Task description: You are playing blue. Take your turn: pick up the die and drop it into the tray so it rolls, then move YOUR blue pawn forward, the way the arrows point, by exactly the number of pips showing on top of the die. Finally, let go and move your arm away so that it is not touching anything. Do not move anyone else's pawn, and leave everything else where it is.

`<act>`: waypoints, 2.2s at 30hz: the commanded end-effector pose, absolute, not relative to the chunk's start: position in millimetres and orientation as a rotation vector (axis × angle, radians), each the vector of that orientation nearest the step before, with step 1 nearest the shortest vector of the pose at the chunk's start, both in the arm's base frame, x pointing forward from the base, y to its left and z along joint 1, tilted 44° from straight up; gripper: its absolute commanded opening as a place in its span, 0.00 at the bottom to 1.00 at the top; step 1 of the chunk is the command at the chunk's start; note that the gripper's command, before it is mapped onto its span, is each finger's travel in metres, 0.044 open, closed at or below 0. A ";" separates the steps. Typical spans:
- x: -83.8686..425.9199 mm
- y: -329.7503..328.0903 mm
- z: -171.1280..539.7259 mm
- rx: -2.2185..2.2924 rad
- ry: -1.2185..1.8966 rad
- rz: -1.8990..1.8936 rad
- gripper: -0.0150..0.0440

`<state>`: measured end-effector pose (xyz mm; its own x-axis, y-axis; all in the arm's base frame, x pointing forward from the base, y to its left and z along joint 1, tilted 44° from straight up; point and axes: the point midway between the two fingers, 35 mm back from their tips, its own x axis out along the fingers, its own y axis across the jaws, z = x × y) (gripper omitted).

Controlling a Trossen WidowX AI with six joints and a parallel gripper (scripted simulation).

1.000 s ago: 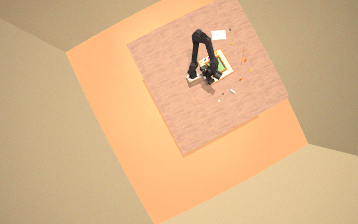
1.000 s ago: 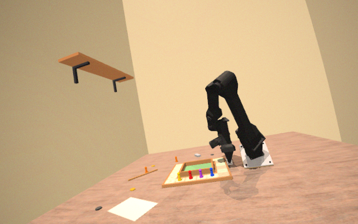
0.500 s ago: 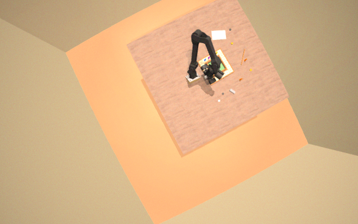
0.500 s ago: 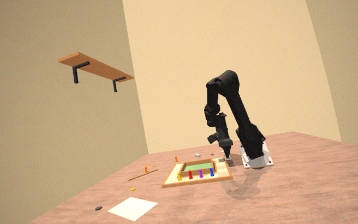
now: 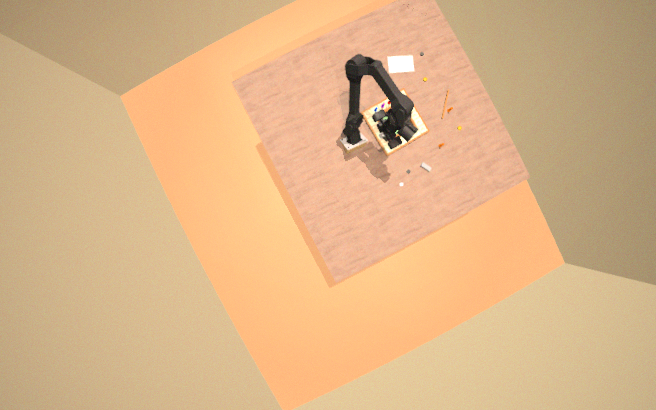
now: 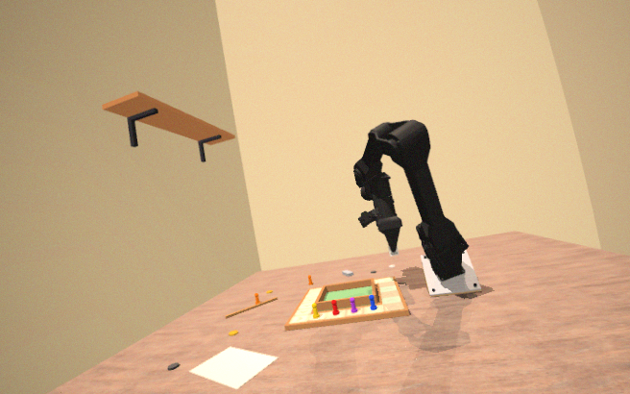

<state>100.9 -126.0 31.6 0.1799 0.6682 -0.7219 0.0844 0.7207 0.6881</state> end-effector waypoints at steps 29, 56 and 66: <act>153.4 -140.5 50.7 1.156 1.504 0.002 0.25; 224.5 -121.3 58.2 1.715 1.539 -0.546 0.25; 250.0 -107.6 62.4 1.918 1.530 -0.756 0.25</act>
